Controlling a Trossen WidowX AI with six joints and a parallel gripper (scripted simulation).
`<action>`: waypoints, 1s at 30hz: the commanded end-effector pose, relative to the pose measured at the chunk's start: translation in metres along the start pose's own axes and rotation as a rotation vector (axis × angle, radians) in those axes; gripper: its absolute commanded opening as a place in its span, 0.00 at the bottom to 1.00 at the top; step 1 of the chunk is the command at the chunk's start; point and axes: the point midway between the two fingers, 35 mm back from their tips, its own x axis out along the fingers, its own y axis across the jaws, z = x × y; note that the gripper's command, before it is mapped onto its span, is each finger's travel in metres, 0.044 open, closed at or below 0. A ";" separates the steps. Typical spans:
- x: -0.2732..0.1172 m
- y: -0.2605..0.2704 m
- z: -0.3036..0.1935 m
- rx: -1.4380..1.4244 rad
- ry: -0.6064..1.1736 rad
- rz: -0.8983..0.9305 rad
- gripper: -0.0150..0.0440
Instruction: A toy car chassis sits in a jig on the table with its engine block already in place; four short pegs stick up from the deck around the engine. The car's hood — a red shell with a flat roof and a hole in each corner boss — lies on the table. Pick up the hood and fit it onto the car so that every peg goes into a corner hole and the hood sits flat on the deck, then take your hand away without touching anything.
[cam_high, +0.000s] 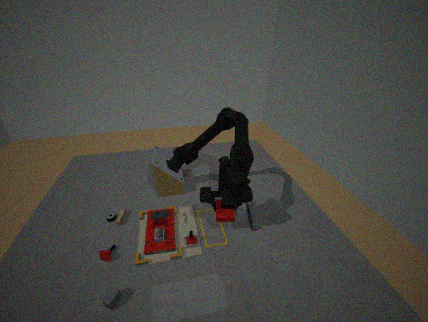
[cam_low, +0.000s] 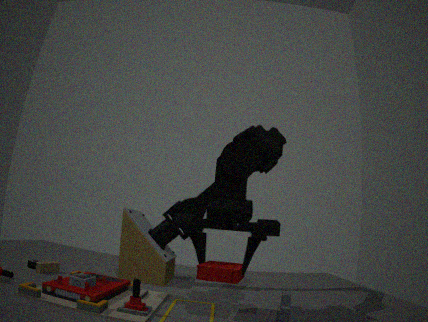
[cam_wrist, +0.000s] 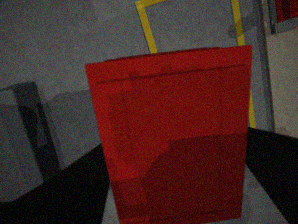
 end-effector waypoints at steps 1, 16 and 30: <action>-0.012 0.002 0.001 -0.006 -0.008 0.006 0.25; -0.019 -0.006 0.006 0.002 -0.007 0.000 0.25; -0.022 -0.057 0.037 -0.014 -0.020 -0.015 0.25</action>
